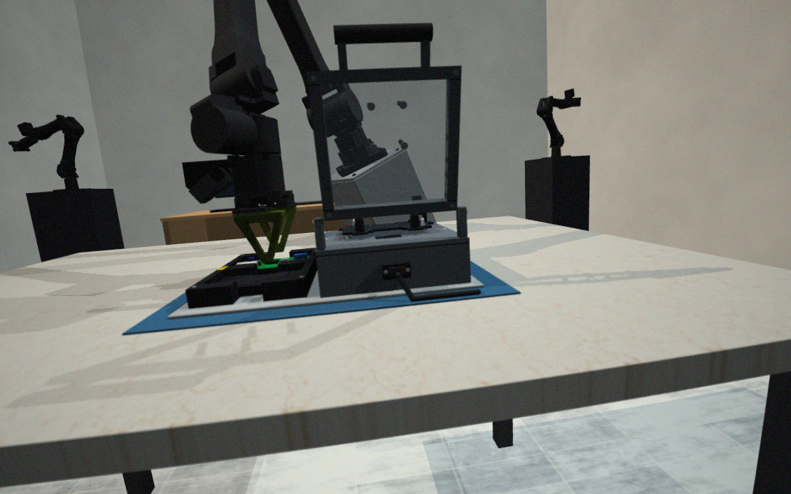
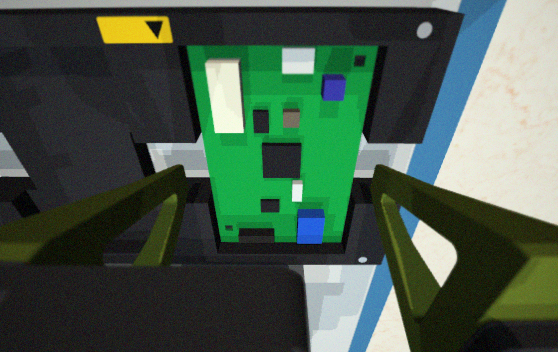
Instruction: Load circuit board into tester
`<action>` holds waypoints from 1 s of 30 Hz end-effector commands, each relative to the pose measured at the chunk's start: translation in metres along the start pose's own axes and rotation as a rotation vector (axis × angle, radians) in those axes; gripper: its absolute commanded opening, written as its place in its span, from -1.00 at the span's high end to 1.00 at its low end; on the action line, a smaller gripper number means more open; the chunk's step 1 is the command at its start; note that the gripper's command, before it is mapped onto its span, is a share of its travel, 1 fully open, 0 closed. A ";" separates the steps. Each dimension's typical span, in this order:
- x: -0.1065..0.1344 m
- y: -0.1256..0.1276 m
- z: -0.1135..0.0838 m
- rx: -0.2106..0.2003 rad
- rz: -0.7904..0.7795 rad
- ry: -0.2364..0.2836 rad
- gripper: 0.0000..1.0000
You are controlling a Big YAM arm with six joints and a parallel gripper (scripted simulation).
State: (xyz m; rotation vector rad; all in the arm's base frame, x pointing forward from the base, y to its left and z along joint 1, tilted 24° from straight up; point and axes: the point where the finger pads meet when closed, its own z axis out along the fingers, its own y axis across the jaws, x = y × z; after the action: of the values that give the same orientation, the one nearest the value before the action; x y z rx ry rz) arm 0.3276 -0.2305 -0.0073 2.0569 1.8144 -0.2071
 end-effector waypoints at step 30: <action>-0.005 -0.003 0.015 0.001 0.000 -0.005 -0.83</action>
State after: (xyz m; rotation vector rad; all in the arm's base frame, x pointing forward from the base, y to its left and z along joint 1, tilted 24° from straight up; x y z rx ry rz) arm 0.3285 -0.2346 -0.0179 2.0576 1.8155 -0.2085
